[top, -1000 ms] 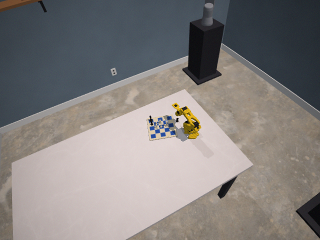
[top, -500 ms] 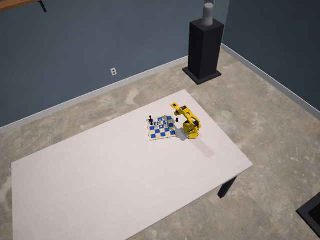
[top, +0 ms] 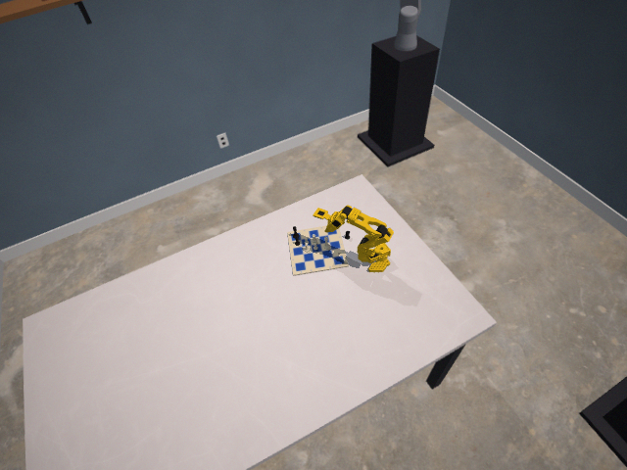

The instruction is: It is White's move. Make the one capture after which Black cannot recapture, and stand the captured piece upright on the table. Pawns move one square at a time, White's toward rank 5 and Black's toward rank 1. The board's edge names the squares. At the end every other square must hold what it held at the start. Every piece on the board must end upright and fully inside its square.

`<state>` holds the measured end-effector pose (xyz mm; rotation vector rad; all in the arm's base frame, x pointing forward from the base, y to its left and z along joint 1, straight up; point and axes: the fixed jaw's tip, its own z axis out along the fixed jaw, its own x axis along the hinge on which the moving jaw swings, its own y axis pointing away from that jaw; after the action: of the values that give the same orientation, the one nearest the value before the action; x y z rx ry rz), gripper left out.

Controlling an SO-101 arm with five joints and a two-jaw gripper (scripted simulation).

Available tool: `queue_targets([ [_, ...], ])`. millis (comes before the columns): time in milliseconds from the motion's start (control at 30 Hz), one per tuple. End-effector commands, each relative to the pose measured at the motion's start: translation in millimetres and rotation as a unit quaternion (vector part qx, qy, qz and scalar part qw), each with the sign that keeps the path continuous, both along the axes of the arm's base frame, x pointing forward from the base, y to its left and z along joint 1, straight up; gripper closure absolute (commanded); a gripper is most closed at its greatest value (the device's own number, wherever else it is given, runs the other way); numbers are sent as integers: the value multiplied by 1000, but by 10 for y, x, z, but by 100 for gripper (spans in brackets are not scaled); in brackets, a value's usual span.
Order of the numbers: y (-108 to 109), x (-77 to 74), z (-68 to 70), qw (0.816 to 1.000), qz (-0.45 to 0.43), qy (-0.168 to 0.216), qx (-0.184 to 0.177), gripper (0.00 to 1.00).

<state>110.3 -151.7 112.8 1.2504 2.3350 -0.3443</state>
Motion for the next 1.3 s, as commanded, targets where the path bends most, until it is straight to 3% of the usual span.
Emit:
queue_targets([
  [0,-18,82,36,1000,11,-5,-2,88],
  [867,-17,105,24,1000,16,-5,-2,88],
  [1267,-19,106,-98,1000,16,-5,-2,88],
])
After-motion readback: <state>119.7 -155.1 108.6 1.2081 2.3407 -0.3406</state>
